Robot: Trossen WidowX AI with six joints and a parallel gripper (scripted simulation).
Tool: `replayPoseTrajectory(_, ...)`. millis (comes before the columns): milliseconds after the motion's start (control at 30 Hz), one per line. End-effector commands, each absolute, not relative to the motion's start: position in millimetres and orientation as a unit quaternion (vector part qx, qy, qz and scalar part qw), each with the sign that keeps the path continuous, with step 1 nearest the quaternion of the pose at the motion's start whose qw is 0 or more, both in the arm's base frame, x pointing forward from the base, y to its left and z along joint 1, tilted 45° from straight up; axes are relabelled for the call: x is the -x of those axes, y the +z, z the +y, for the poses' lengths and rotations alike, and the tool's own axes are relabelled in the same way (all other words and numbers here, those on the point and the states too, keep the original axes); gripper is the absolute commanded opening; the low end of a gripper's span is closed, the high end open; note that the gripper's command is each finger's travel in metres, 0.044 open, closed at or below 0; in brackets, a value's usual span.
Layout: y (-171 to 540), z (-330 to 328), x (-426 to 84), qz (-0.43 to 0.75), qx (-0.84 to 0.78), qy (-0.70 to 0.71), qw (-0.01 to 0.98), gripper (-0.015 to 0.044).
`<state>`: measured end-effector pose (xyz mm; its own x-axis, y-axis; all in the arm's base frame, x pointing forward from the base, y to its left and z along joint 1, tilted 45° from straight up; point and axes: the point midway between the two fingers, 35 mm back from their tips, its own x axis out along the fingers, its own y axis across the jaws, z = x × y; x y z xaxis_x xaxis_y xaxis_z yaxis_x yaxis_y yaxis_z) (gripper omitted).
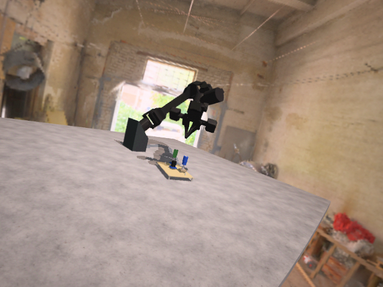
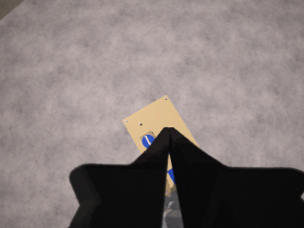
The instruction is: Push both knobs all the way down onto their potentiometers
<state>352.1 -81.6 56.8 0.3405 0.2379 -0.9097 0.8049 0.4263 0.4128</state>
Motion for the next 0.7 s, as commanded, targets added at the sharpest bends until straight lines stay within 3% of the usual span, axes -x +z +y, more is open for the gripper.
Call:
replayPoseTrajectory(0,51,-77,-339,0.576,-0.481,-0.179,0.637,0.0)
replayPoseTrajectory(667,58,-54,-293,0.68,-0.499,0.016,0.537,0.0)
